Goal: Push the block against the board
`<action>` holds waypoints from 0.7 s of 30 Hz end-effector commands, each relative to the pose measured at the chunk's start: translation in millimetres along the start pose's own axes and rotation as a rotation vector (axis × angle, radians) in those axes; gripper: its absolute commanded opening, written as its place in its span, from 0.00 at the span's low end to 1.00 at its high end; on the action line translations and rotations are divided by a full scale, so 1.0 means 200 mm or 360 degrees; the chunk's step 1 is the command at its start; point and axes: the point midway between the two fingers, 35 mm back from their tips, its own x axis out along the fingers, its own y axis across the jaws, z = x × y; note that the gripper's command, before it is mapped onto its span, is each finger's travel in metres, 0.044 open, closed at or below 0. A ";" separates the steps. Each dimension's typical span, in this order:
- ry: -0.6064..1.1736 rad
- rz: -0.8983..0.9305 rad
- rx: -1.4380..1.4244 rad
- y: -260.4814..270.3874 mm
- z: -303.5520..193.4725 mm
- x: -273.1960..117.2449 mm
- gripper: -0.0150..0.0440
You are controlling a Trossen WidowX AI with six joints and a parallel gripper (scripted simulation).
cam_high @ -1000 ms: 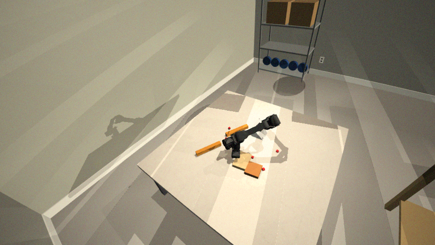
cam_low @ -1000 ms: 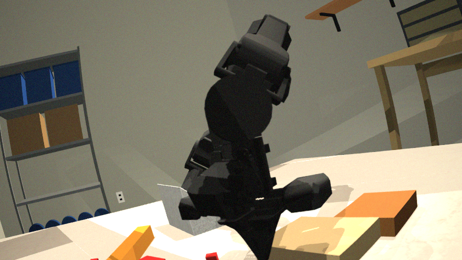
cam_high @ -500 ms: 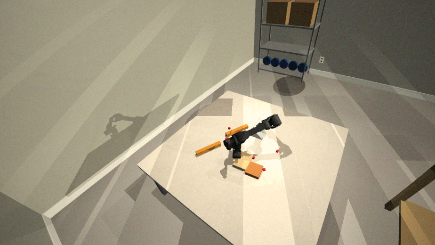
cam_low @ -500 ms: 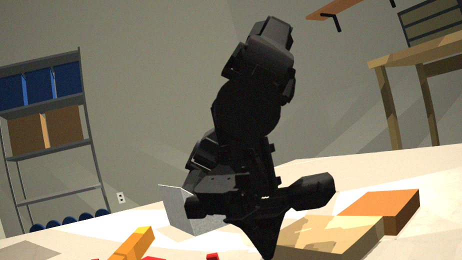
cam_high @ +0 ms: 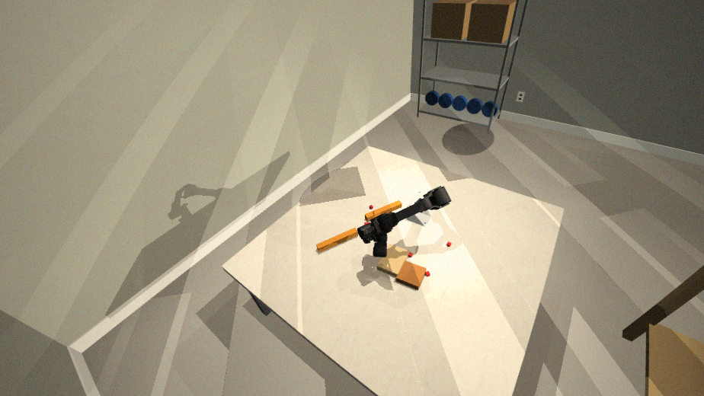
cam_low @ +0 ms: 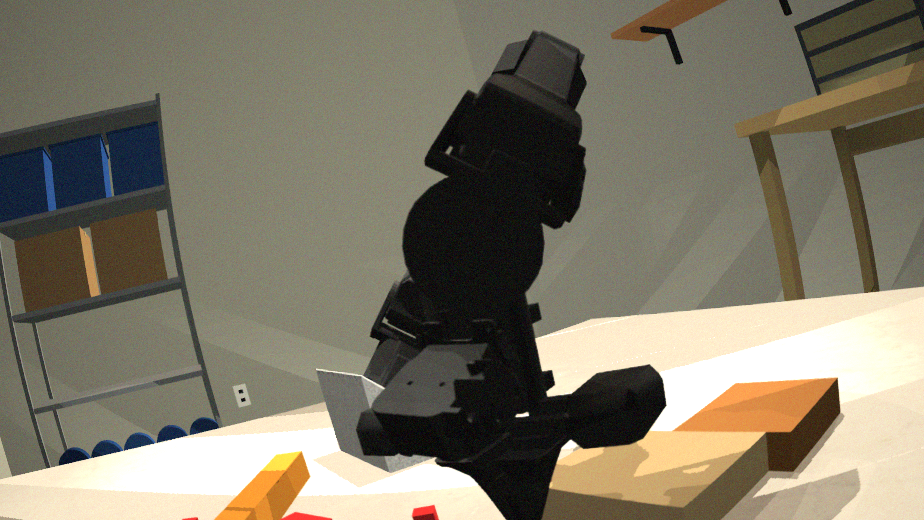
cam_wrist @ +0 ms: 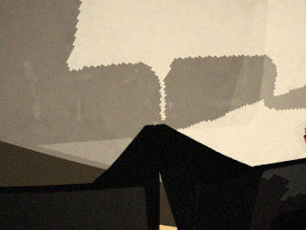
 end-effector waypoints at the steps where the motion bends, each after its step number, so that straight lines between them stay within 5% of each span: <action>1: -0.0004 0.0006 -0.0010 0.01 0.04 -0.01 0.25; 18: -0.0004 0.0007 -0.0011 0.01 0.17 0.00 0.25; 21: -0.0002 0.0008 -0.0006 0.01 0.15 -0.14 0.25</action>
